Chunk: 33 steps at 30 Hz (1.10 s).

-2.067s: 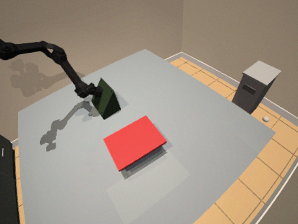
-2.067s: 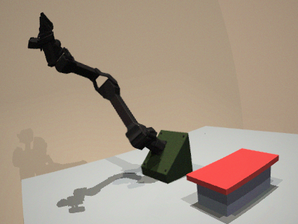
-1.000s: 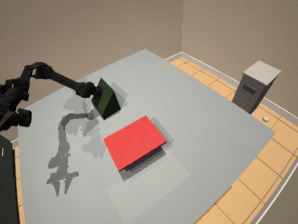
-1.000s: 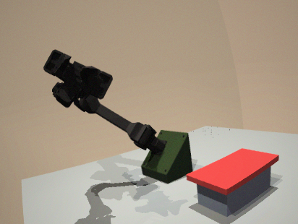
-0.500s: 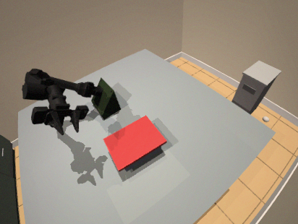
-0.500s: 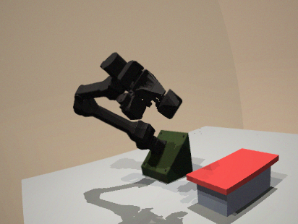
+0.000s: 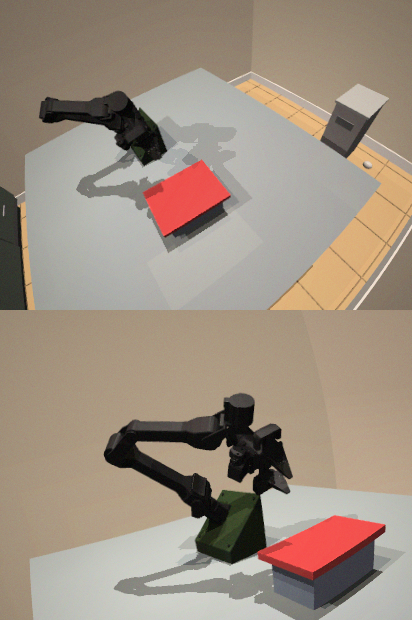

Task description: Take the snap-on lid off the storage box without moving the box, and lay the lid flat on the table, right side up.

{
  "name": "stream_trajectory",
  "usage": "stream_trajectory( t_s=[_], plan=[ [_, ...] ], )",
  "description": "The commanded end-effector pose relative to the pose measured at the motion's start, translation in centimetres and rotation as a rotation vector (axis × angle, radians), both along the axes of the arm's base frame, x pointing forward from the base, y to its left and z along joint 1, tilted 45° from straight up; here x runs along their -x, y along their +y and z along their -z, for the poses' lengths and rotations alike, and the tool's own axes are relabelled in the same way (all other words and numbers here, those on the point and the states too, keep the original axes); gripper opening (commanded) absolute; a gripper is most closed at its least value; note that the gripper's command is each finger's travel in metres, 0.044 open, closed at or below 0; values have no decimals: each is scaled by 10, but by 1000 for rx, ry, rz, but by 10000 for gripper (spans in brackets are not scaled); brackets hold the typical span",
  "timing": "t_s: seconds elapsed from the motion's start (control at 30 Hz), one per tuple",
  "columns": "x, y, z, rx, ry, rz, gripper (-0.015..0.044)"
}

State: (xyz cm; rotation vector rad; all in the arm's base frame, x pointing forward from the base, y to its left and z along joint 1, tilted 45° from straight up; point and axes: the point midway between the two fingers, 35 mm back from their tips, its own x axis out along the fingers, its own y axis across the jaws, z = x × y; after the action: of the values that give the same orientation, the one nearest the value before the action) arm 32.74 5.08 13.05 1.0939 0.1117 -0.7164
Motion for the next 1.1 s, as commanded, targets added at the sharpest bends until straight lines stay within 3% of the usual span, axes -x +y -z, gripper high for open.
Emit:
stream_trajectory(
  t_s=[0.0, 0.37, 0.67, 1.07],
  plan=[
    [36, 3, 42, 225, 121, -23, 235],
    [35, 4, 40, 216, 115, -24, 235],
    [40, -32, 79, 239, 125, -24, 235],
    [34, -36, 83, 236, 128, -23, 235]
  ],
)
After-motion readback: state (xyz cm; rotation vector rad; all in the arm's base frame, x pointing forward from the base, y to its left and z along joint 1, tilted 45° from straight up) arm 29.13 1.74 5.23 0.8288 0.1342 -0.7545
